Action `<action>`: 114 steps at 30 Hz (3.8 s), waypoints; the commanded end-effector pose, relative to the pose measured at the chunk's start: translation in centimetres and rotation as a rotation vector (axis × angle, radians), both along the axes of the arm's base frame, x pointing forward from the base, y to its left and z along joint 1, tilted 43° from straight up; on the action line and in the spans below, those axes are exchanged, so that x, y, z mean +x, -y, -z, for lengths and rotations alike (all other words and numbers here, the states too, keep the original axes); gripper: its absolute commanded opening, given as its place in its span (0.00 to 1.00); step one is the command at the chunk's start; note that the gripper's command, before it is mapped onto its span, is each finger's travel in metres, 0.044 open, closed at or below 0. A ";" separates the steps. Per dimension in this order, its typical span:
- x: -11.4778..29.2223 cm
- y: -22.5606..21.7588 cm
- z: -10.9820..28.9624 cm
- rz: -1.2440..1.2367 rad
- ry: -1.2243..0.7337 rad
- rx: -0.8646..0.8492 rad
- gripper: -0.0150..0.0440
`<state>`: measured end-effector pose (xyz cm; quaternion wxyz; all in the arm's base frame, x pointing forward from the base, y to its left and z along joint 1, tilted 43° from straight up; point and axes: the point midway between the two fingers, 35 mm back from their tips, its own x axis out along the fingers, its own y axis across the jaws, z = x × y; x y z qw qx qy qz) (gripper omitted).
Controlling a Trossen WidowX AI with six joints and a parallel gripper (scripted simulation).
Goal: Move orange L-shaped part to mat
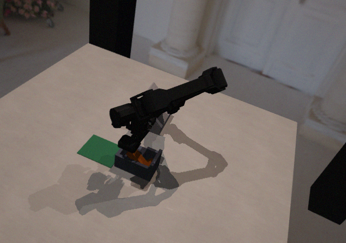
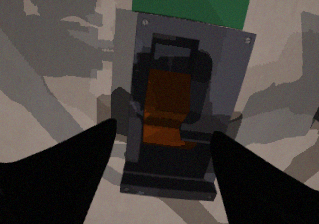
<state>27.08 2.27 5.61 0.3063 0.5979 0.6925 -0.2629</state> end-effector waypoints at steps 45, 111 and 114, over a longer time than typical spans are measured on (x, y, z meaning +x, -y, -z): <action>-0.4 -3.0 3.2 0.000 0.000 0.002 0.30; 0.3 2.7 -3.0 0.003 -0.009 0.004 0.25; 0.3 3.0 -3.3 0.003 -0.009 0.003 0.25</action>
